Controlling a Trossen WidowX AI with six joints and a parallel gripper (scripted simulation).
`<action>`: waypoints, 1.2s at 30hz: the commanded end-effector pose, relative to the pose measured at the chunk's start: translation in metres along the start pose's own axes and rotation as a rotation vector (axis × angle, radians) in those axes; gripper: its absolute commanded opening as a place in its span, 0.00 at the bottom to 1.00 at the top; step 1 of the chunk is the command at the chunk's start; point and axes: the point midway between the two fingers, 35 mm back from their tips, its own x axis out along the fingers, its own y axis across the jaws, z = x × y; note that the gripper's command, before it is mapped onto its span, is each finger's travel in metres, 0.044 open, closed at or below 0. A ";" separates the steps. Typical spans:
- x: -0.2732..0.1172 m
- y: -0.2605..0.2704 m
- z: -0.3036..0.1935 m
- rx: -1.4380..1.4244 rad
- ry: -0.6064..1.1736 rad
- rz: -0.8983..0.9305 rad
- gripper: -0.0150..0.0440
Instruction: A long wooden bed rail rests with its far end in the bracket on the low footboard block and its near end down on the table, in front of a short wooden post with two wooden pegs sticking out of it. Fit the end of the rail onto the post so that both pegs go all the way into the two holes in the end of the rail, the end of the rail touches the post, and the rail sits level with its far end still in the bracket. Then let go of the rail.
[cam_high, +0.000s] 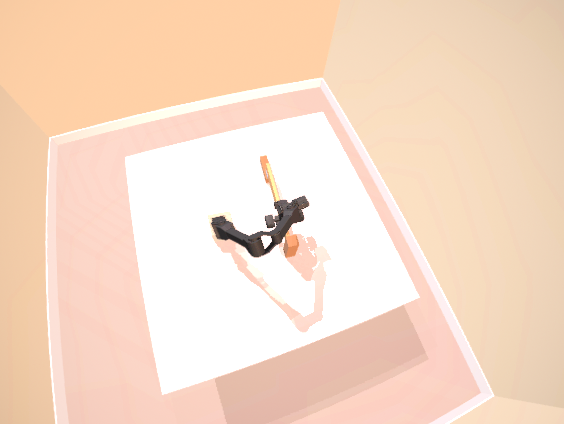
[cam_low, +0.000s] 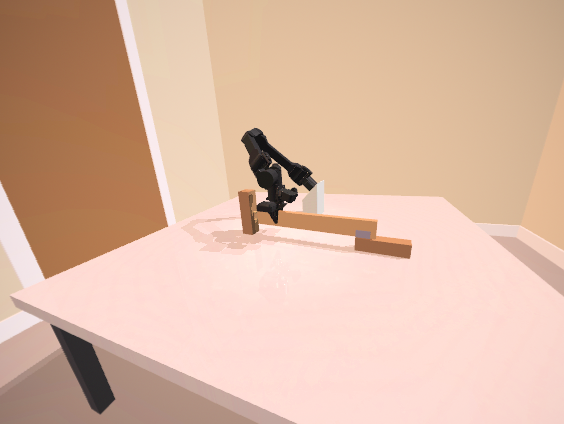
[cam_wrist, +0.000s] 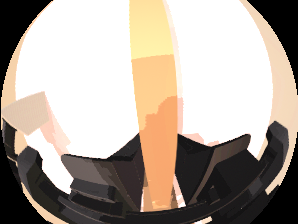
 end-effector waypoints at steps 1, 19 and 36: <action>0.000 0.000 -0.002 -0.003 0.002 -0.003 0.25; 0.000 -0.001 -0.007 -0.003 0.002 -0.003 0.25; -0.001 -0.001 -0.012 -0.003 0.003 -0.003 0.25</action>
